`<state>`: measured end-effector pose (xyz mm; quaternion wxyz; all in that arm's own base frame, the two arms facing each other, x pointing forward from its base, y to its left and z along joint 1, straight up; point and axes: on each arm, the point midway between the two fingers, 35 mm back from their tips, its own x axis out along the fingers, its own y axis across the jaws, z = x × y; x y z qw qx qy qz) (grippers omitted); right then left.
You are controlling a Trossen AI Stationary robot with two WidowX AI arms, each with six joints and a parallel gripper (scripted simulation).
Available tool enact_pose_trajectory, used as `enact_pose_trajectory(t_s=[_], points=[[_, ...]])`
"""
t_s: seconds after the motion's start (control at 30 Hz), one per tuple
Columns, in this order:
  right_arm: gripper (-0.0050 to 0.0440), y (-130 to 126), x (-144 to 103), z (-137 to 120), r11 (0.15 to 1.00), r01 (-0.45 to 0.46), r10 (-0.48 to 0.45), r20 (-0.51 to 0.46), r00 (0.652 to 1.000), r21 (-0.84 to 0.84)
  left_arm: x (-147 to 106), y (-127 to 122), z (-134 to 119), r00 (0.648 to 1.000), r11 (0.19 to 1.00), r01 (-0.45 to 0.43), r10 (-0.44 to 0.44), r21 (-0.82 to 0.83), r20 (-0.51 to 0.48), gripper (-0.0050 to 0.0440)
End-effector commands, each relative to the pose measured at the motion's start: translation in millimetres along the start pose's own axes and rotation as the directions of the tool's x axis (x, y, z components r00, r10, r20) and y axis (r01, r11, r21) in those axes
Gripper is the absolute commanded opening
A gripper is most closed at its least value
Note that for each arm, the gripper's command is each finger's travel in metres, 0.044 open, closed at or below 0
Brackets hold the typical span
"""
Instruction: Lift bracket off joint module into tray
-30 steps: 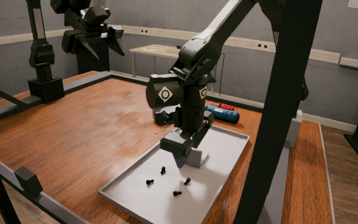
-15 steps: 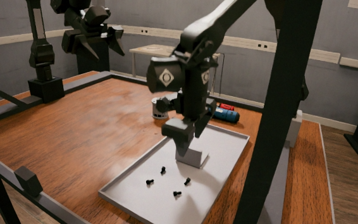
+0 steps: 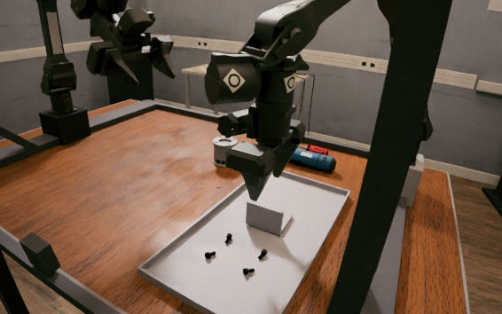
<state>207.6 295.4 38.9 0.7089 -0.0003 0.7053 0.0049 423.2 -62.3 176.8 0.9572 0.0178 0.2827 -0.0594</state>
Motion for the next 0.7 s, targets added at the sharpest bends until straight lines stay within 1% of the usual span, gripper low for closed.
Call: enact_pose_trajectory(t_s=[0.0,0.67], points=[[0.044,4.6,-9.9,2.8,1.0,-0.022,0.022,0.019,1.0,0.003,-5.7,-1.0,16.3,0.999,1.0,0.004,-0.004,0.001,0.041,0.044],[0.044,3.2,-8.4,2.3,1.0,-0.019,0.019,0.017,1.0,0.001,-5.7,-1.0,16.3,0.999,1.0,0.004,-0.004,0.001,0.041,0.044]])
